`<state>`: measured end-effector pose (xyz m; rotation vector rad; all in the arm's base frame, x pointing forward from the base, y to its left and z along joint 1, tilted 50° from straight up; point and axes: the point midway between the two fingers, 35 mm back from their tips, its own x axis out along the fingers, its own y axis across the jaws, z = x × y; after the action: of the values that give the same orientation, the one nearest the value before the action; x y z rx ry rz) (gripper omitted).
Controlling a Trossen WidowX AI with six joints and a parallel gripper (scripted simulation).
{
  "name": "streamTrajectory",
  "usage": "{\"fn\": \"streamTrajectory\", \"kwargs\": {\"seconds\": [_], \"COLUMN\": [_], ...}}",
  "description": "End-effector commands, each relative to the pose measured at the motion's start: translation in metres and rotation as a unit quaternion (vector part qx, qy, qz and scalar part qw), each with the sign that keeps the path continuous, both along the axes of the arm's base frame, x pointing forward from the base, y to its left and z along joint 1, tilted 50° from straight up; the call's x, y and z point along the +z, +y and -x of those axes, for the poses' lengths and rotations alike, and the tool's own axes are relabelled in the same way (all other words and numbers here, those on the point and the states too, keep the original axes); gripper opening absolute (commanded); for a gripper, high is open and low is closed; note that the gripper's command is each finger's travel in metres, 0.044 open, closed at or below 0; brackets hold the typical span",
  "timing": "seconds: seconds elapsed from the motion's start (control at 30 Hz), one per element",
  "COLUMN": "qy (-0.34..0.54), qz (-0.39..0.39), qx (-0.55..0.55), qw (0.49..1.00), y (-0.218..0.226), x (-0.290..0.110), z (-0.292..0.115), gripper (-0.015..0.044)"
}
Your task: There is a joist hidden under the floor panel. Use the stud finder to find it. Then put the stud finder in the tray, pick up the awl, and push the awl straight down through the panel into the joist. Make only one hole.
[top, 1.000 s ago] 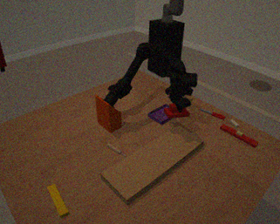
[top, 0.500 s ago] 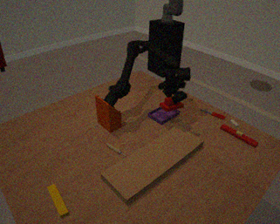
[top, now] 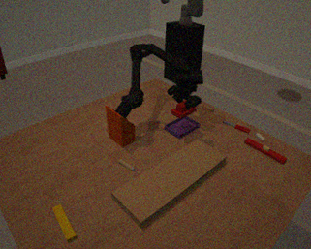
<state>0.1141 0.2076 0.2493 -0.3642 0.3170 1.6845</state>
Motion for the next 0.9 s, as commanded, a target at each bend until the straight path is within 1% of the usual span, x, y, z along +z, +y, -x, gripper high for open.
{"fn": "streamTrajectory", "kwargs": {"seconds": [0.0, 0.87], "qy": [-0.007, -0.01], "qz": [-0.004, 0.003], "qx": [0.003, 0.006], "qw": [1.0, 1.0], "y": [0.0, 0.024], "x": [0.001, -0.022], "z": [0.002, 0.0], "gripper": [0.0, 0.0]}}
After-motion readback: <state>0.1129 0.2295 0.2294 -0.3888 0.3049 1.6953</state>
